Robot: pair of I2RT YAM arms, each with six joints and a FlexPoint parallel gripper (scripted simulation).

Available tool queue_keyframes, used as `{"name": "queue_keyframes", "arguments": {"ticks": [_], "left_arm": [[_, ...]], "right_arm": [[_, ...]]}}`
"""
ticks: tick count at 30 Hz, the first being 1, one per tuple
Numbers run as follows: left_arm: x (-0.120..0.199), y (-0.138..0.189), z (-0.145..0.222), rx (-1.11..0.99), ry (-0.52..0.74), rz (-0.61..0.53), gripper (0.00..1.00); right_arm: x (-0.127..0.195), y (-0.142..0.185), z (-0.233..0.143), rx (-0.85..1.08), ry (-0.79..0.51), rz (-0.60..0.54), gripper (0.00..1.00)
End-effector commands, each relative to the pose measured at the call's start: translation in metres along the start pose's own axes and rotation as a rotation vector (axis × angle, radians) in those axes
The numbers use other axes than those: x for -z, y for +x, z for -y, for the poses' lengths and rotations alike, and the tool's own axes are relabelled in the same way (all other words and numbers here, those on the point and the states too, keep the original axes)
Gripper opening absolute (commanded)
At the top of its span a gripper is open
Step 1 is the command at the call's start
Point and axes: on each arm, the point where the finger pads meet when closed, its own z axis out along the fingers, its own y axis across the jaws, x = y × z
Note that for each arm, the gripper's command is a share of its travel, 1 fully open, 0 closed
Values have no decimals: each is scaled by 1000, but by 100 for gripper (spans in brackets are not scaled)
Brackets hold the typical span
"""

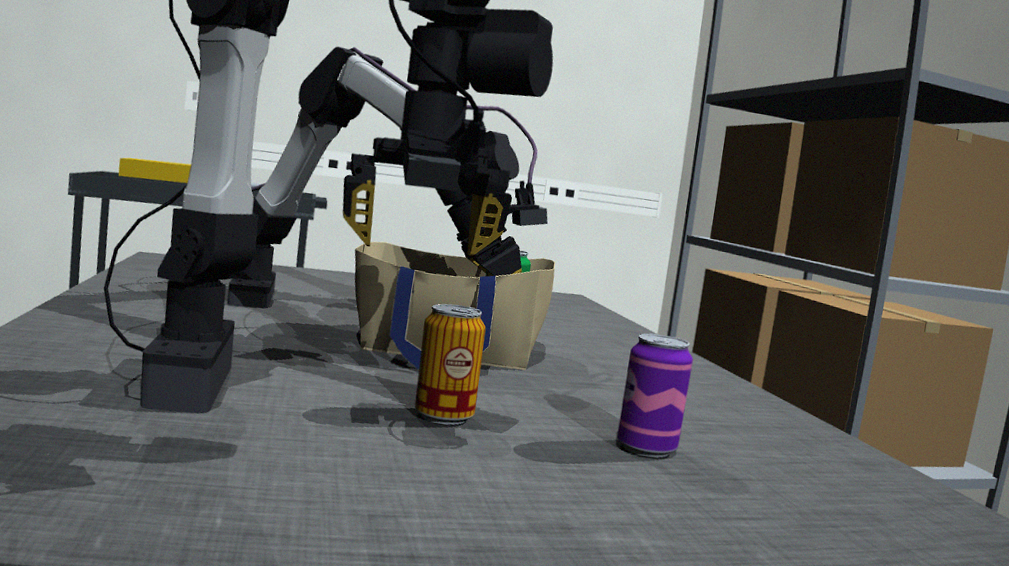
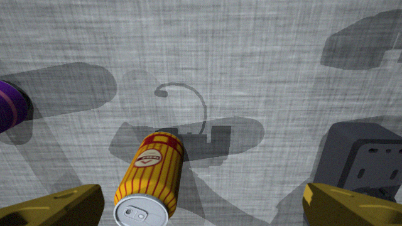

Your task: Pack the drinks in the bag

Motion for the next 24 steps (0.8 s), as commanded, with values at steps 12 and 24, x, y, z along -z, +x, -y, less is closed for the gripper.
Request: {"name": "queue_keyframes", "arguments": {"ticks": [12, 24], "left_arm": [[8, -25, 16, 40, 54, 93, 67], [5, -24, 7, 59, 50, 97, 67]], "right_arm": [[16, -7, -6, -4, -56, 54, 100], [16, -7, -6, -4, -57, 54, 100]]}}
